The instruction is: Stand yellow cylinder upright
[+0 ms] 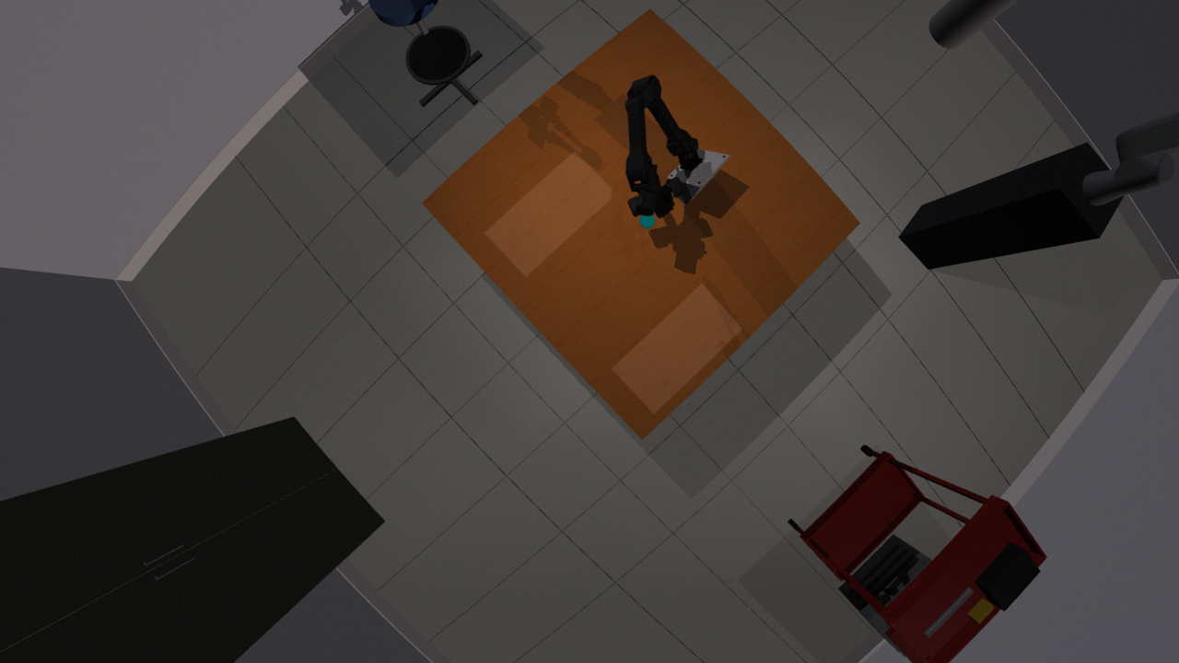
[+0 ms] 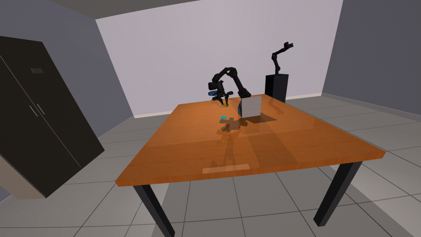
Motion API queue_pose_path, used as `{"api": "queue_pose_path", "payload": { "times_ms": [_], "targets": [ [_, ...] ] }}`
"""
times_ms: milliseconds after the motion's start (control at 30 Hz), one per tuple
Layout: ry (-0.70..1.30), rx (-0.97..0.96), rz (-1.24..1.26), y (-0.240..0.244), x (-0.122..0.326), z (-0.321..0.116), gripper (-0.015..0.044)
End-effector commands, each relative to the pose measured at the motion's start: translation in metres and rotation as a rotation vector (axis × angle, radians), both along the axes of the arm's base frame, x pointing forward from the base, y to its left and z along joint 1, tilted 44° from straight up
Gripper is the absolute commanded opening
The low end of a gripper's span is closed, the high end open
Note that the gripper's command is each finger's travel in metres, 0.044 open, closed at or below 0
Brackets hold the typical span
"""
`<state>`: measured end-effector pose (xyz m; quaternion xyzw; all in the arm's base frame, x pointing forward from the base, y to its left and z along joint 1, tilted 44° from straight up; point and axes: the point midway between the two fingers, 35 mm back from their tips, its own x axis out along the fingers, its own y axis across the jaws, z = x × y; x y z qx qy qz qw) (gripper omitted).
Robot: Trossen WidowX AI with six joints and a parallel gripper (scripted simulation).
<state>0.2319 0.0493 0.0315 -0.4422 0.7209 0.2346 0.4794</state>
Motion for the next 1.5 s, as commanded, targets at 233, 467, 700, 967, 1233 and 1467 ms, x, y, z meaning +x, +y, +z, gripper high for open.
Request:
{"api": "queue_pose_path", "payload": {
  "times_ms": [233, 467, 700, 967, 1233, 1467],
  "targets": [
    [-0.004, 0.087, -0.006, -0.0007, -0.0019, -0.0006, 0.0105],
    [-0.005, 0.138, -0.011, -0.0016, -0.0033, -0.0021, 0.0105],
    [-0.008, 0.189, -0.014, -0.0022, -0.0044, -0.0034, 0.0105],
    [-0.015, 0.247, -0.015, -0.0027, -0.0054, -0.0046, 0.0105],
    [-0.026, 0.304, -0.014, -0.003, -0.0062, -0.0055, 0.0105],
    [-0.038, 0.353, -0.011, -0.0032, -0.0065, -0.006, 0.0105]
  ]
}}
